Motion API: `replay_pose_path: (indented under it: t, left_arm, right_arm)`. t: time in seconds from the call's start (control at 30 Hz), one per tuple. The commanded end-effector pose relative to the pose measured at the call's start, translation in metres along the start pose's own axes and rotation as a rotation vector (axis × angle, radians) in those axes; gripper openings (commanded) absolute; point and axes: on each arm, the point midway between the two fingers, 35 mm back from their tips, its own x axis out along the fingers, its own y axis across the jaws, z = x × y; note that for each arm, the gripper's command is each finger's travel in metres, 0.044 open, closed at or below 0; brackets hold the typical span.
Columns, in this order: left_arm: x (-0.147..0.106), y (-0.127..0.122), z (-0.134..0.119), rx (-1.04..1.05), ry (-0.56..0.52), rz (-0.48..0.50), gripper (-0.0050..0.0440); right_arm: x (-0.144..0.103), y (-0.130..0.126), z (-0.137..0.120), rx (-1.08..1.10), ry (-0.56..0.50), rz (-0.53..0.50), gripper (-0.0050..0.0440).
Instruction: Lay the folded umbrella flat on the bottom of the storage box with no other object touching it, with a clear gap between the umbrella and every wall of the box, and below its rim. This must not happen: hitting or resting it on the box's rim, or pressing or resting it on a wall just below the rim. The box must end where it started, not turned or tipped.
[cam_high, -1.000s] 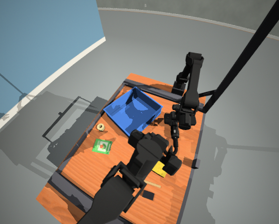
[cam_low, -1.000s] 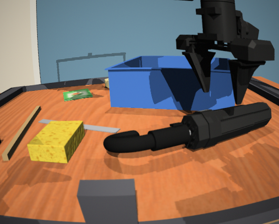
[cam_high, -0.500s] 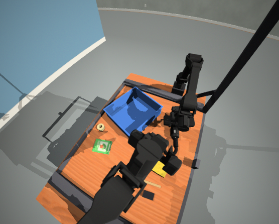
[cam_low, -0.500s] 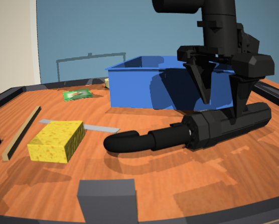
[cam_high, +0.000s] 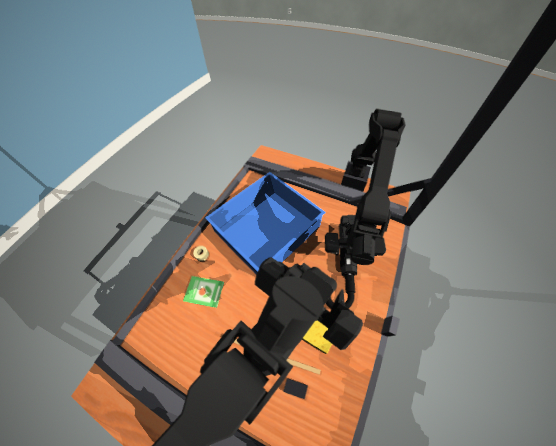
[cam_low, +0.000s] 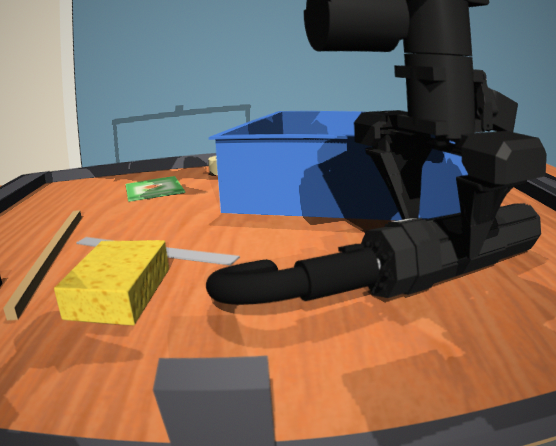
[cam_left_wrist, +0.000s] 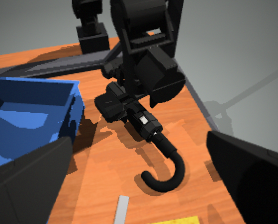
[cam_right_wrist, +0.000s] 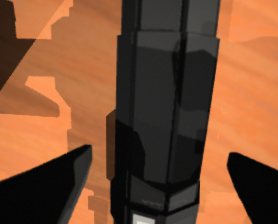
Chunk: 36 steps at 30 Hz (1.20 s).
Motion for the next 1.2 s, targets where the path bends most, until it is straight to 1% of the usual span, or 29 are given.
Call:
replay_pose_path:
  t: [0.0, 0.13, 0.17, 0.6, 0.7, 0.73, 0.77, 0.83, 0.87, 0.93, 0.97, 1.03, 1.07, 1.13, 1.17]
  left_arm:
    - [-0.006, 0.001, 0.008, -0.003, -0.023, 0.002, 0.04]
    - [-0.006, 0.001, 0.008, -0.003, -0.023, 0.002, 0.04]
    - [-0.006, 0.001, 0.008, -0.003, -0.023, 0.002, 0.04]
    - [-0.006, 0.001, 0.008, -0.003, -0.023, 0.002, 0.04]
    - [-0.006, 0.001, 0.008, -0.003, -0.023, 0.002, 0.04]
    - [-0.006, 0.001, 0.008, -0.003, -0.023, 0.002, 0.04]
    - [-0.006, 0.001, 0.008, -0.003, -0.023, 0.002, 0.04]
    - [-0.006, 0.001, 0.008, -0.003, -0.023, 0.002, 0.04]
    - [-0.006, 0.001, 0.008, -0.003, -0.023, 0.002, 0.04]
    - [-0.006, 0.001, 0.008, -0.003, -0.023, 0.002, 0.04]
    - [-0.006, 0.001, 0.008, -0.003, -0.023, 0.002, 0.04]
    - [-0.006, 0.001, 0.008, -0.003, -0.023, 0.002, 0.04]
    - [-0.006, 0.001, 0.008, -0.003, -0.023, 0.002, 0.04]
    - [-0.006, 0.001, 0.008, -0.003, -0.023, 0.002, 0.04]
    - [-0.006, 0.001, 0.008, -0.003, -0.023, 0.002, 0.04]
  right_arm:
    - [0.001, 0.0, -0.002, 0.002, 0.016, -0.002, 0.04]
    - [0.0, 0.0, -0.003, 0.002, 0.027, -0.001, 0.04]
    - [0.006, 0.0, -0.002, 0.002, 0.016, -0.002, 0.04]
    - [0.025, -0.001, -0.002, 0.002, 0.016, -0.002, 0.04]
    - [0.024, 0.0, -0.005, 0.002, 0.026, -0.001, 0.04]
    - [0.028, 0.0, -0.003, 0.002, 0.016, -0.002, 0.04]
    - [0.024, 0.0, -0.005, 0.002, 0.029, 0.0, 0.0381]
    - [0.023, 0.0, -0.006, 0.002, 0.033, 0.0, 0.0381]
    - [0.023, 0.0, -0.006, 0.002, 0.033, 0.0, 0.0361]
    - [0.021, 0.001, -0.008, 0.001, 0.039, 0.004, 0.0361]
    - [0.021, 0.001, -0.008, 0.001, 0.039, 0.004, 0.0341]
    - [0.021, 0.001, -0.008, 0.001, 0.039, 0.004, 0.0341]
    - [0.021, 0.001, -0.008, 0.001, 0.039, 0.004, 0.0321]
    - [0.021, 0.001, -0.008, 0.001, 0.039, 0.004, 0.0321]
    - [0.021, 0.001, -0.008, 0.001, 0.039, 0.004, 0.0301]
